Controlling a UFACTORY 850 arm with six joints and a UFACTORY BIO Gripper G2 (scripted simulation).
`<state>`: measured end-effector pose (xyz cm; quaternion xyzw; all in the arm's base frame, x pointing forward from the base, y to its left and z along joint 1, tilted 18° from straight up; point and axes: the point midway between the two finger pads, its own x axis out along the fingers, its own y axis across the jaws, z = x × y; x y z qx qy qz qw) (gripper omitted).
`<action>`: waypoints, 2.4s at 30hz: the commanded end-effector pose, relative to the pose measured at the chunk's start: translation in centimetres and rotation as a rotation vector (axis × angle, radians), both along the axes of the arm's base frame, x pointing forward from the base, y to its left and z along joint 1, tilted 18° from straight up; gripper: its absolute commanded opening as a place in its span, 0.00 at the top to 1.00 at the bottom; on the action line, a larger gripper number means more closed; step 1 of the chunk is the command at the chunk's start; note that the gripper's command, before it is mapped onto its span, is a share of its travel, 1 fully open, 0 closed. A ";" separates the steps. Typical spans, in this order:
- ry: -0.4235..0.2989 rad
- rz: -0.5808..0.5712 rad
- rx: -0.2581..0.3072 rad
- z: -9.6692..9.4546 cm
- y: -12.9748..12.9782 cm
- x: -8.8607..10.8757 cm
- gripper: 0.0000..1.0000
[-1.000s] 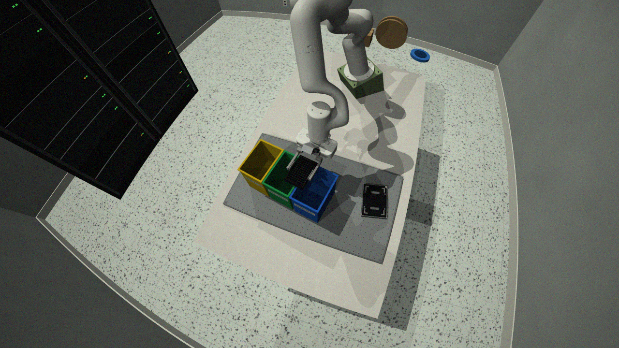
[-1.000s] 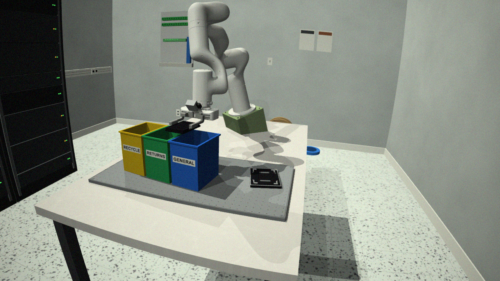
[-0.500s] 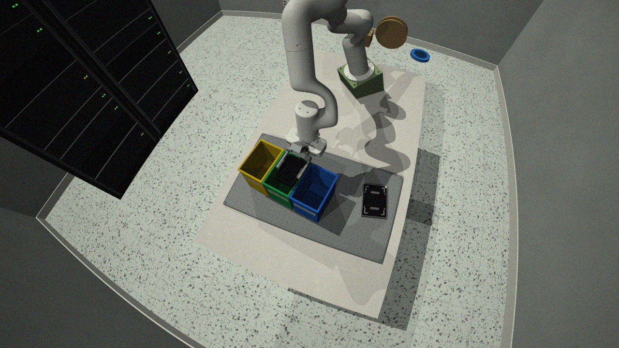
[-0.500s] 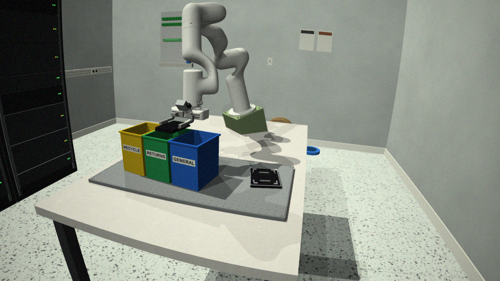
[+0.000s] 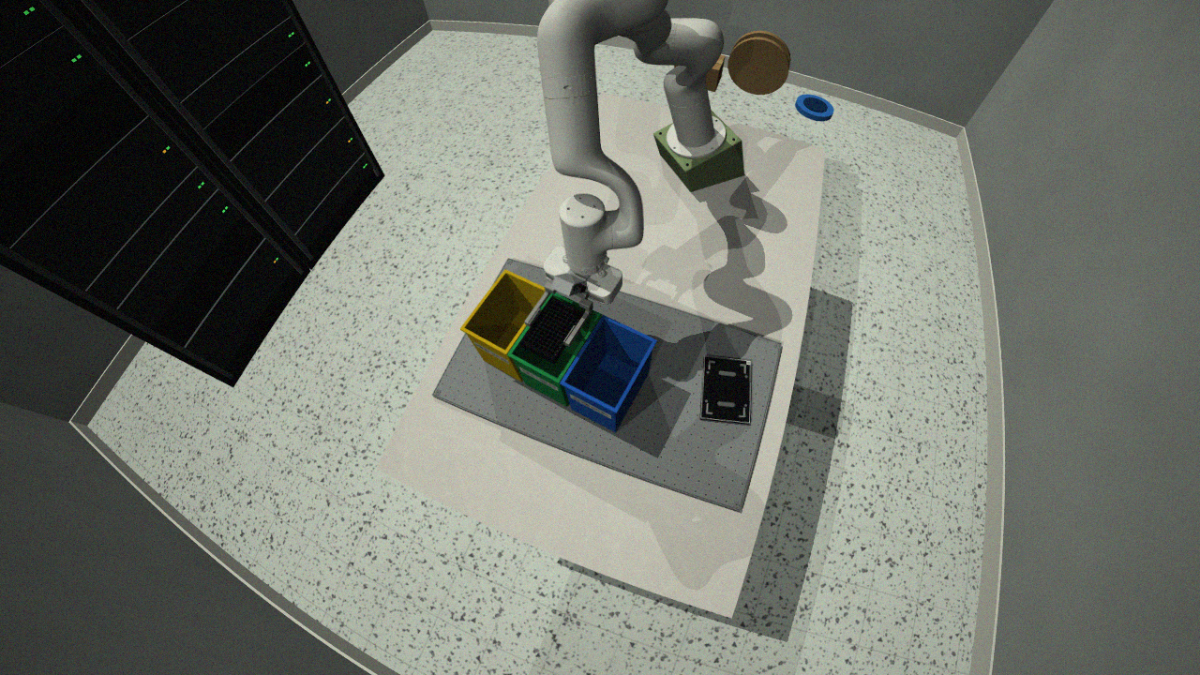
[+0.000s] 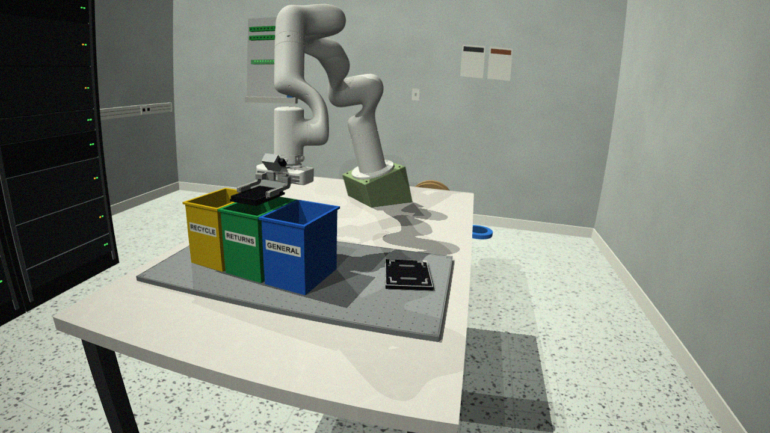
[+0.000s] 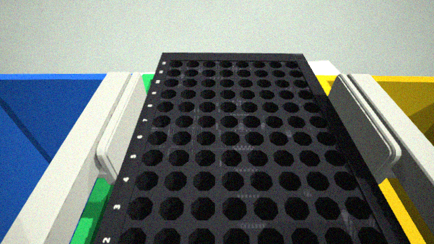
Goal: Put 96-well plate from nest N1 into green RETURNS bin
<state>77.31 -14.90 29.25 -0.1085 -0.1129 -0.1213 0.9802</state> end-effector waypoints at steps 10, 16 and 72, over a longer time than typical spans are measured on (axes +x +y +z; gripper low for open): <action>-0.002 0.000 0.000 0.1 0.0 0.1 1.00; -0.002 0.000 0.000 0.1 0.1 0.1 1.00; -0.002 0.000 0.000 -3.0 -0.7 0.7 0.82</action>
